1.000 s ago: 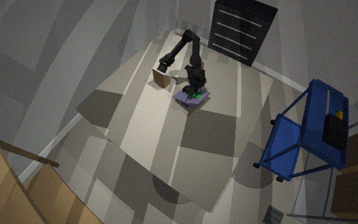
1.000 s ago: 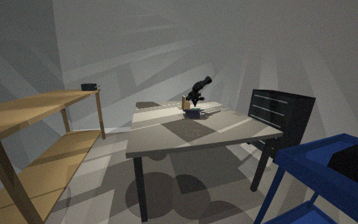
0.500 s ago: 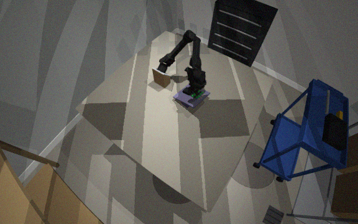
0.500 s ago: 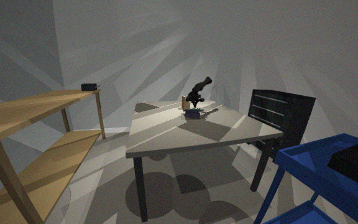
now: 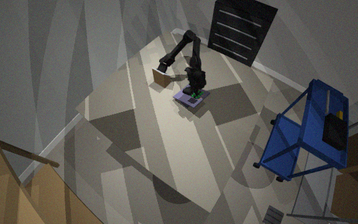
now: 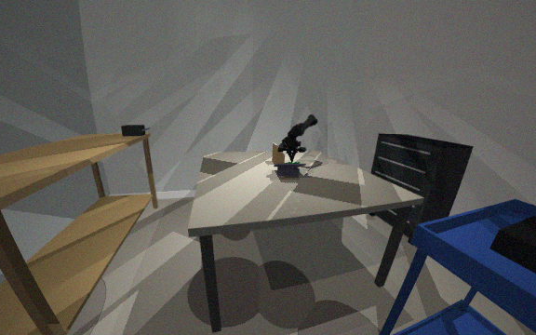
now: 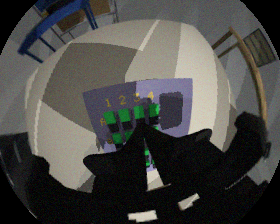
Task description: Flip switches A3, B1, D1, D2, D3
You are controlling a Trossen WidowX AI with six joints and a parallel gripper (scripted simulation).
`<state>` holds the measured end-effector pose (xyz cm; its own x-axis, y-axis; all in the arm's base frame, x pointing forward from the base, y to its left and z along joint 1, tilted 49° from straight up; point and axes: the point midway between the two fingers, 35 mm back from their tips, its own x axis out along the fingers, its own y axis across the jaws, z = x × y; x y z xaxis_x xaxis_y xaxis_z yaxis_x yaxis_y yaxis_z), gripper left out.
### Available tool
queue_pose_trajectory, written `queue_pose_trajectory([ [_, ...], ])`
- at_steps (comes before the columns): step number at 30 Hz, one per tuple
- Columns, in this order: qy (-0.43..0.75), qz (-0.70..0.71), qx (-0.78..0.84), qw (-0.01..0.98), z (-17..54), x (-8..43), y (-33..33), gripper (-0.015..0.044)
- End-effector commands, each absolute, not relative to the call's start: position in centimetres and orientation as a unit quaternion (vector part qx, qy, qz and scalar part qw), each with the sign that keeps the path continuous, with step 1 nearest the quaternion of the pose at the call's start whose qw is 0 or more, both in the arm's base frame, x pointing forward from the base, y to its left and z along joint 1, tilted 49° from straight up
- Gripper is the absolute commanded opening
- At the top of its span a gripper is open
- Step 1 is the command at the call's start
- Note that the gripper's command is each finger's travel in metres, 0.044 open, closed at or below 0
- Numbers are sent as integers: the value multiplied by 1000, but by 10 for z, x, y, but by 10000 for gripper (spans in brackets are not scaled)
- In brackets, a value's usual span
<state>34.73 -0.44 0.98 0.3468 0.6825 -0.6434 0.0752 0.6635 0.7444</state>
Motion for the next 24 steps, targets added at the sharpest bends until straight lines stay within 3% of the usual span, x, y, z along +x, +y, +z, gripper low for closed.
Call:
queue_pose_trajectory([
  [1, 534, 203, 357, 739, 9, 347, -4, 0],
  [24, 534, 203, 357, 739, 7, 348, -2, 0],
])
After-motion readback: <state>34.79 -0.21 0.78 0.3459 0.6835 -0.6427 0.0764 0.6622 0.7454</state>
